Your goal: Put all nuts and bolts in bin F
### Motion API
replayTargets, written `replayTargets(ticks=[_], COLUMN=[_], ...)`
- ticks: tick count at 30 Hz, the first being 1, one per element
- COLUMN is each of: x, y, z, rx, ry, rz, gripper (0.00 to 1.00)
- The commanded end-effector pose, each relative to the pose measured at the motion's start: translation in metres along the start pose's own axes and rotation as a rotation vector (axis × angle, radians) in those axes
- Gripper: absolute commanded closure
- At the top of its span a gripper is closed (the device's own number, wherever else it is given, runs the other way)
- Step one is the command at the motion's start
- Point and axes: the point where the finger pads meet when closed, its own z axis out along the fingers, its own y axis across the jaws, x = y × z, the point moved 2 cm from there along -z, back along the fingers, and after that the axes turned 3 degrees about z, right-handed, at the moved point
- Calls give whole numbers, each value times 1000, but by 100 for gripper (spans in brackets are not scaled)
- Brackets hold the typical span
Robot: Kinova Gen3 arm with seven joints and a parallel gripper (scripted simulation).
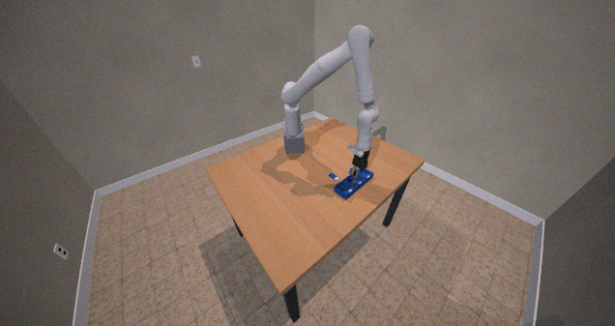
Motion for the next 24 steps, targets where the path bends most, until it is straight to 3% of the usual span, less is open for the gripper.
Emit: replayTargets(ticks=[1, 9, 24], x=[3, 4, 4], y=[1, 1, 2], z=[7, 18, 18], rx=[-5, -5, -5], ry=[5, 5, 5], rz=[4, 4, 4], gripper=[66, 66, 66])
